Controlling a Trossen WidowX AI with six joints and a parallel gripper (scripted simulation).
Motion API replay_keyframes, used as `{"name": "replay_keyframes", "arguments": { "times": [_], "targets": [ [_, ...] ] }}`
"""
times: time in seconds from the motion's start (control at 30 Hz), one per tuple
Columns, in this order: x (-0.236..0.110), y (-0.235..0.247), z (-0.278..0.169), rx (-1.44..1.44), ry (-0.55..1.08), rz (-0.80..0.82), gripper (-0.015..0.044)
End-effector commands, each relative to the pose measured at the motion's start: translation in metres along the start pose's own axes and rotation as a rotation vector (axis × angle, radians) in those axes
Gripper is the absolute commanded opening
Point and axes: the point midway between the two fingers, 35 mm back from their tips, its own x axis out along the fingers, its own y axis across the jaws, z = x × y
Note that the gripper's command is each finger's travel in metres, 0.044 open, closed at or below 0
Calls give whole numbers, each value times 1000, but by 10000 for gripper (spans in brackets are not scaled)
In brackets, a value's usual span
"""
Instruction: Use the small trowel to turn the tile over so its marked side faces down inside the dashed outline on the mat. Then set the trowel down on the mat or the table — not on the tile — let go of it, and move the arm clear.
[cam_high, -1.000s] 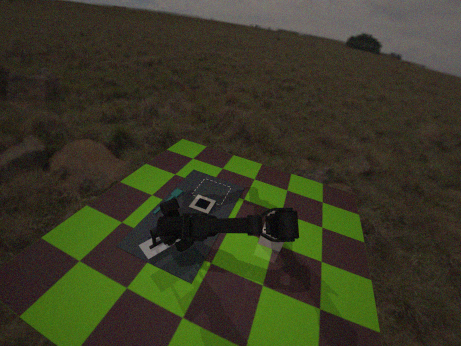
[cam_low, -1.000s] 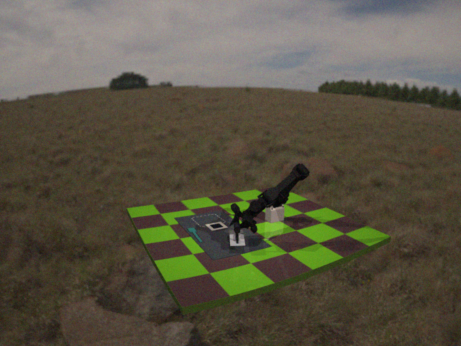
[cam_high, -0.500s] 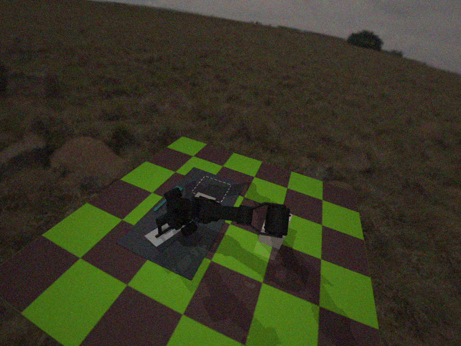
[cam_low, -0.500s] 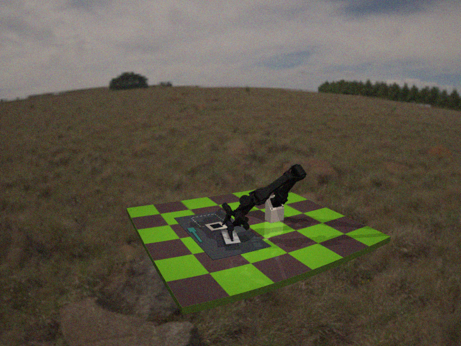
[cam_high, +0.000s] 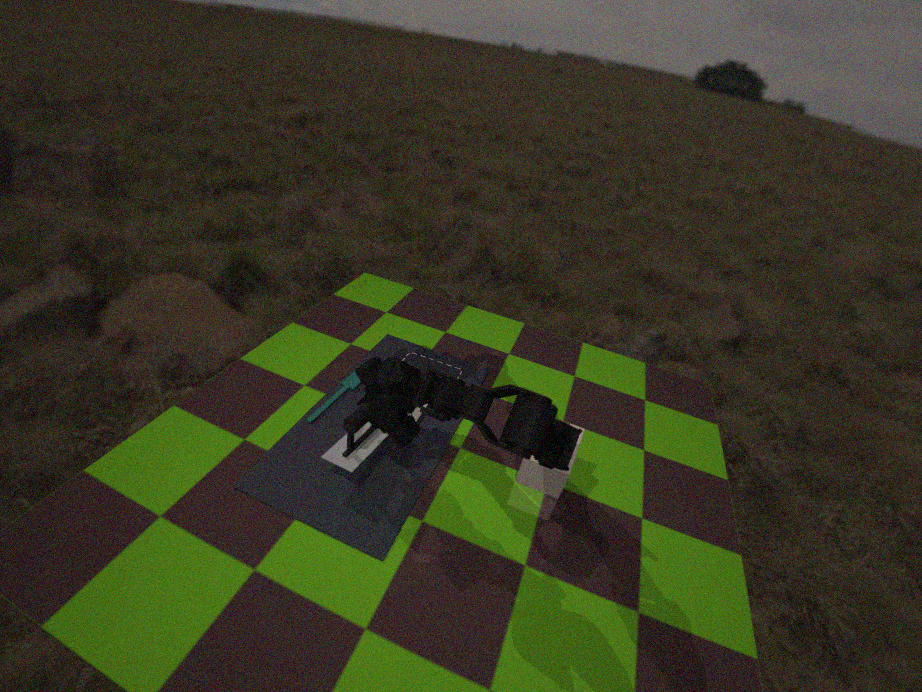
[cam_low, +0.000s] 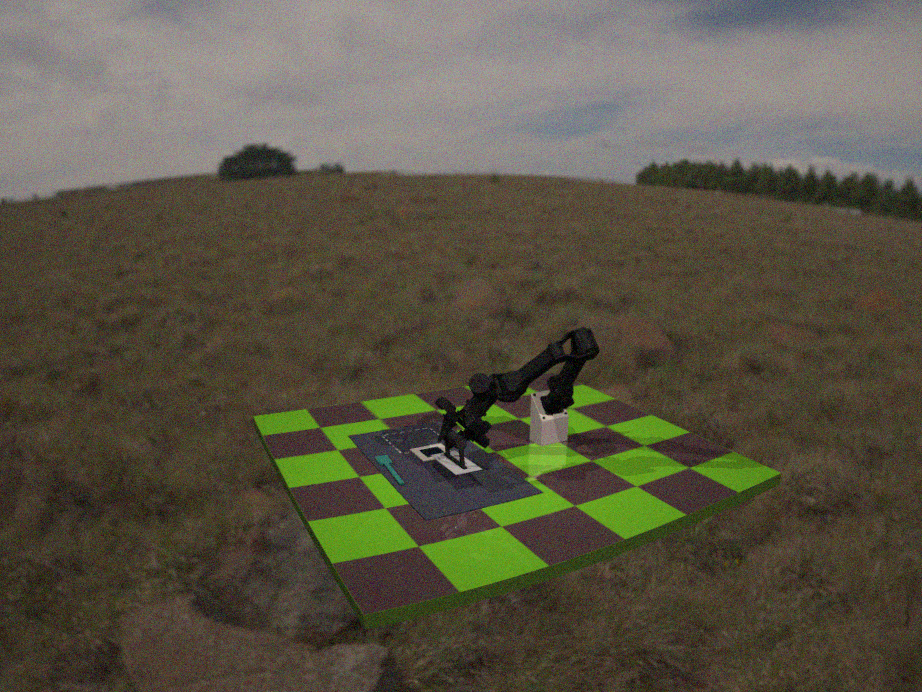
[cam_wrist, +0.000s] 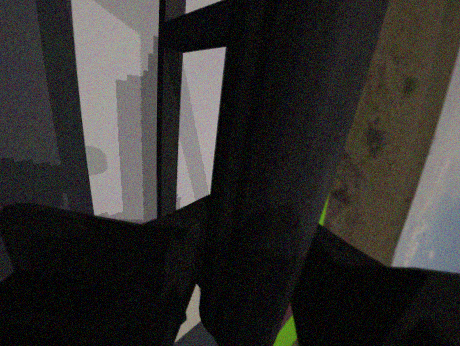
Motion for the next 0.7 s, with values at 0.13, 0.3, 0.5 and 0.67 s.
{"name": "replay_keyframes", "arguments": {
  "times": [0.13, 0.3, 0.5, 0.67],
  "targets": [
    [-14, 3, -19, -59, -67, -20, 0],
    [-13, 4, -19, -59, -66, -20, 0],
    [-6, 11, -20, -58, -66, -20, 0],
    [0, 17, -20, -58, -66, -20, 0]
  ]
}}
